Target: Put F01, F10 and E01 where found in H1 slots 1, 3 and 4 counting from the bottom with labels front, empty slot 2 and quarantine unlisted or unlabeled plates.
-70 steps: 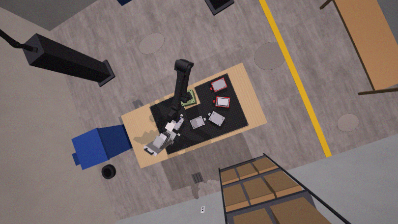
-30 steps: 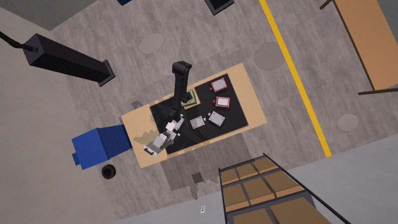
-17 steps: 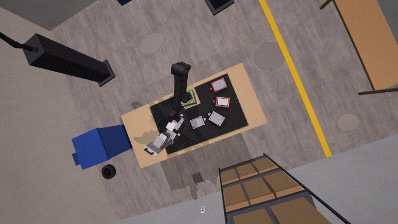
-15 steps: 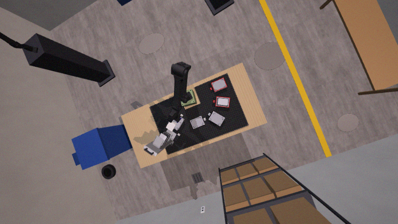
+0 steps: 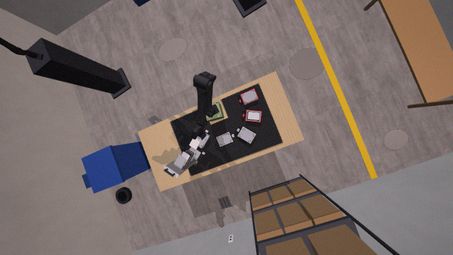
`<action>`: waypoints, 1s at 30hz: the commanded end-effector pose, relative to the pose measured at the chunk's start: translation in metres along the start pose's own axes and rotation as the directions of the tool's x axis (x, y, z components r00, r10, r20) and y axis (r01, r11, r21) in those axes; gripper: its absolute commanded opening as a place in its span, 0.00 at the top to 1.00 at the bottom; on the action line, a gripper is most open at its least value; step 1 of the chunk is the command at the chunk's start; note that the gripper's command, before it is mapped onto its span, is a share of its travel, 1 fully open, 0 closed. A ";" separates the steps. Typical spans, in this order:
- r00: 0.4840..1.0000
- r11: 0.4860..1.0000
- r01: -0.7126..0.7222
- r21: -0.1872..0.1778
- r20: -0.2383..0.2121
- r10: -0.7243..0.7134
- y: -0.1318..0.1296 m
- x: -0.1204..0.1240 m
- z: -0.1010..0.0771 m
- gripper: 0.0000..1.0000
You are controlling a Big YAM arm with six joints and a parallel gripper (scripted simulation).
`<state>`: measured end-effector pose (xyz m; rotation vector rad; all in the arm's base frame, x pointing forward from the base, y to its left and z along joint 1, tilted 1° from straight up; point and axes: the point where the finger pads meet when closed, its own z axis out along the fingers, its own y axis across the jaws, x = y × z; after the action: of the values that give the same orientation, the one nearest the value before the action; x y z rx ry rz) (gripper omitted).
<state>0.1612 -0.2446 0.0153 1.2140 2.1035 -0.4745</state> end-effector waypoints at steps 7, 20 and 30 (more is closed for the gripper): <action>1.000 1.000 -0.007 -0.006 0.026 0.008 0.003 -0.004 0.003 0.14; 1.000 1.000 -0.007 -0.006 0.026 0.007 0.003 0.000 0.007 0.14; 1.000 1.000 -0.007 -0.006 0.025 0.007 0.003 0.004 0.011 0.14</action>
<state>0.1613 -0.2442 0.0016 1.2138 2.1032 -0.4747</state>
